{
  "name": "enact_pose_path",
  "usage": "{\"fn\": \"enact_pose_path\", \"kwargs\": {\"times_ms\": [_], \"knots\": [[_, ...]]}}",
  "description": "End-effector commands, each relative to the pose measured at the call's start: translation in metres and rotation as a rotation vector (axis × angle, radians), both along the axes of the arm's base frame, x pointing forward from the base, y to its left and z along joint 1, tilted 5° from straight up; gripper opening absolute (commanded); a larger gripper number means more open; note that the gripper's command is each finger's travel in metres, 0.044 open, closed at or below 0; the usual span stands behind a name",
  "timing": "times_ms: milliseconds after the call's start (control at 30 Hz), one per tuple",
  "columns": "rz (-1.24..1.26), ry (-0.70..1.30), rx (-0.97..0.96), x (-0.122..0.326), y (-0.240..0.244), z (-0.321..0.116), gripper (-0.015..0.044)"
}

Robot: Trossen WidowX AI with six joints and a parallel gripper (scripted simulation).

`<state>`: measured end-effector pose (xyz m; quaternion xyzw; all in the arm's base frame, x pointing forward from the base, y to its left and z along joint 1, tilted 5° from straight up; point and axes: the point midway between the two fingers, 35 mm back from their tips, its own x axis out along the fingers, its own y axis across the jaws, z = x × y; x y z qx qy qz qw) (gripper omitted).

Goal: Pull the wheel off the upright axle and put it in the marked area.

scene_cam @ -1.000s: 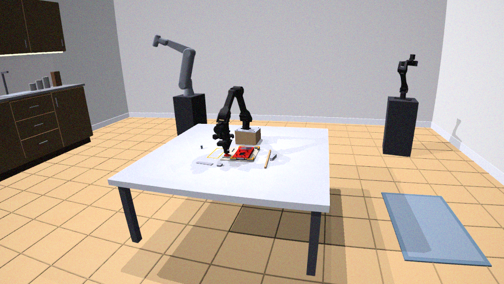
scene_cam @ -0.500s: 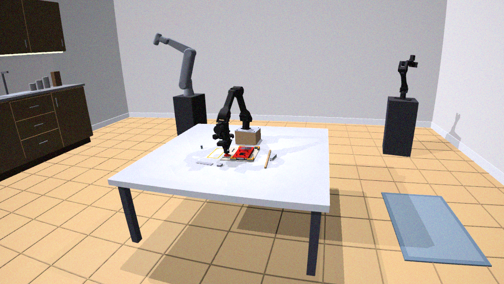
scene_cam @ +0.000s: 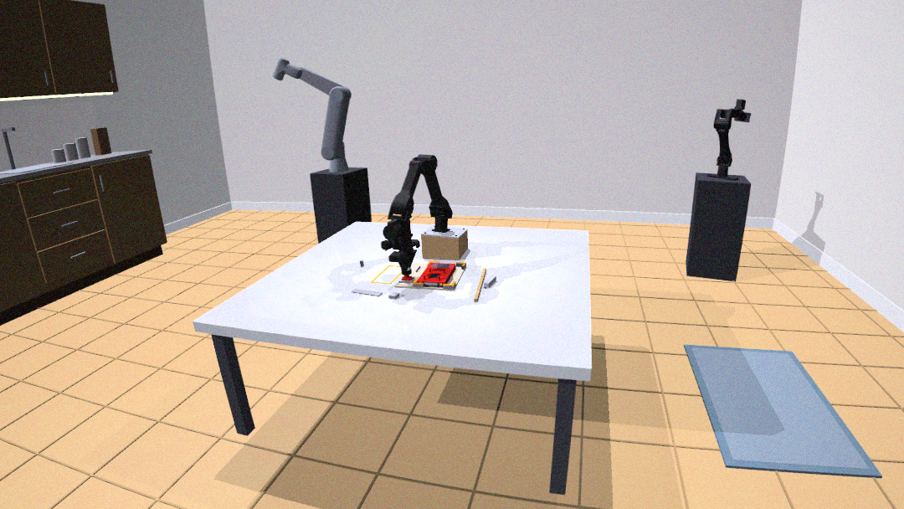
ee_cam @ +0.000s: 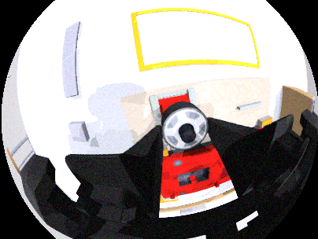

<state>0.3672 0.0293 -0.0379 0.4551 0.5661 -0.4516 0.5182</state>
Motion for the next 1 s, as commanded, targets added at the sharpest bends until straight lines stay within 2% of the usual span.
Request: {"fn": "enact_pose_path", "kwargs": {"times_ms": [0,967], "knots": [[-0.002,-0.001,-0.002,-0.0018,-0.001,0.0123,0.0],[-0.003,-0.005,-0.003,-0.0015,-0.0015,0.0219,0.0]]}}
